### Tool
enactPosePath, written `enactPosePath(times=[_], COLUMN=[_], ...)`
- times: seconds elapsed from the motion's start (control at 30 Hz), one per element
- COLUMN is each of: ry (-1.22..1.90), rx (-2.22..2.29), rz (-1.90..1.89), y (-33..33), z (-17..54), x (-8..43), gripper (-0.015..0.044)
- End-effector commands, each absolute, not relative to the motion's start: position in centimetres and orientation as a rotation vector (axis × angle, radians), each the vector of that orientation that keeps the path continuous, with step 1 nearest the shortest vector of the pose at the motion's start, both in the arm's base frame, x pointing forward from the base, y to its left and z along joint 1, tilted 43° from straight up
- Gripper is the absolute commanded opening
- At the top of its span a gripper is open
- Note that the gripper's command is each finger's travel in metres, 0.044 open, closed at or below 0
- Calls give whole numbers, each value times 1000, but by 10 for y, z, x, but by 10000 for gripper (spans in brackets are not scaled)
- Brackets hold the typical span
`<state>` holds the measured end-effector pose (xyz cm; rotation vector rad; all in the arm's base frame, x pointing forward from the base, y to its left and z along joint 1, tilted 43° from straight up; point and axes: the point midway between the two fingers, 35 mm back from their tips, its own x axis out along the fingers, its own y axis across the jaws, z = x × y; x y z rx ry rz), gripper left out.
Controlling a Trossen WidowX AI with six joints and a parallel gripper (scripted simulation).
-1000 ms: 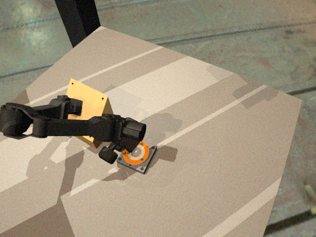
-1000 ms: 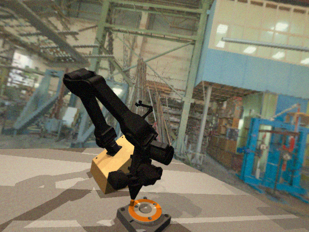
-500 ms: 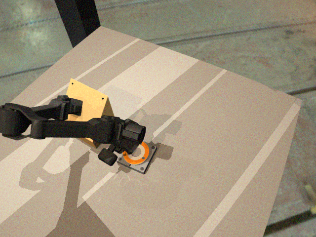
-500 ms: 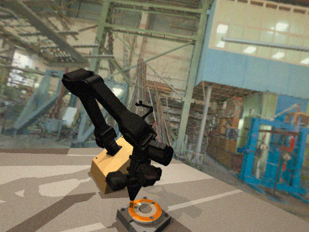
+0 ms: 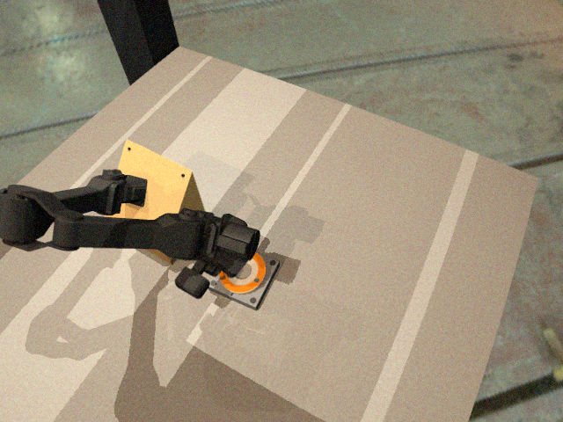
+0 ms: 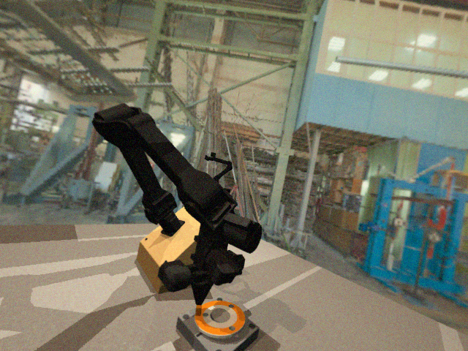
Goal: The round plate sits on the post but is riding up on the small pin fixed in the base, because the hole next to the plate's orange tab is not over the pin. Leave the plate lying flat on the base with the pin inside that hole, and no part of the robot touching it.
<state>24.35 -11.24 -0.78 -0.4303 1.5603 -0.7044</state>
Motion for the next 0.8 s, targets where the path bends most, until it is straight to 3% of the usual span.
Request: enactPosePath(times=[0.0, 0.77], ry=[1542, 1541], rx=[-435, -435], rz=[-732, -732], y=[-119, -125], z=[-3, 1], x=[247, 254], gripper=[0, 0])
